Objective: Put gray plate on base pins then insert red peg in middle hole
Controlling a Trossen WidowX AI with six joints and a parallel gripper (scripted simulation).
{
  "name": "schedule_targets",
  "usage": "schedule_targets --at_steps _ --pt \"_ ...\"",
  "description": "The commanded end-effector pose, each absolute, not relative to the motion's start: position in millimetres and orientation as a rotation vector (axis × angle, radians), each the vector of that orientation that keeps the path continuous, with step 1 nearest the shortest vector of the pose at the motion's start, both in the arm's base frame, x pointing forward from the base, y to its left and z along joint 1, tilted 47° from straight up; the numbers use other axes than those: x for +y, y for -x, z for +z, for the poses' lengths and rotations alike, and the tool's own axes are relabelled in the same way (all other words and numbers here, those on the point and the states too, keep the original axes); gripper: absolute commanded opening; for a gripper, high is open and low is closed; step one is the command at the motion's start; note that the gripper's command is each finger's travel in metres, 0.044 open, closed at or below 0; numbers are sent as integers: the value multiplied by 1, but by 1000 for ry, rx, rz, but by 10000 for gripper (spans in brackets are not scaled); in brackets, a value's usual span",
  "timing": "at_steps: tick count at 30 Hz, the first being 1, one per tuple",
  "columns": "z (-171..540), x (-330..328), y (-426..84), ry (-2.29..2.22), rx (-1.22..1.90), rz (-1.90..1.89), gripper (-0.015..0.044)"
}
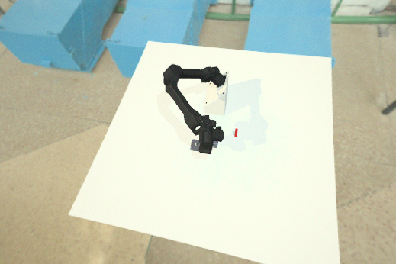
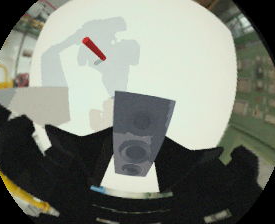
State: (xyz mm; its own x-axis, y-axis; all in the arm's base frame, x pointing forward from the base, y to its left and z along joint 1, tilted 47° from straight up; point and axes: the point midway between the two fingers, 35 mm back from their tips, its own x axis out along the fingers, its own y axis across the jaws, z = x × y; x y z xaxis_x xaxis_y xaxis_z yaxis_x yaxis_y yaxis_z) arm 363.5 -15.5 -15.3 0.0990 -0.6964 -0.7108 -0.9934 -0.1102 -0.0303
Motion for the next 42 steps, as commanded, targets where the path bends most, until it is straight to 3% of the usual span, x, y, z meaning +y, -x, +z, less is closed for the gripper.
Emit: schedule_targets --at_steps 1,15,42 --pt "-11 -32 -360 1881 1657 758 0" --pt "2 -72 -351 1917 1673 774 0" --pt "2 -73 -350 1918 1673 774 0"
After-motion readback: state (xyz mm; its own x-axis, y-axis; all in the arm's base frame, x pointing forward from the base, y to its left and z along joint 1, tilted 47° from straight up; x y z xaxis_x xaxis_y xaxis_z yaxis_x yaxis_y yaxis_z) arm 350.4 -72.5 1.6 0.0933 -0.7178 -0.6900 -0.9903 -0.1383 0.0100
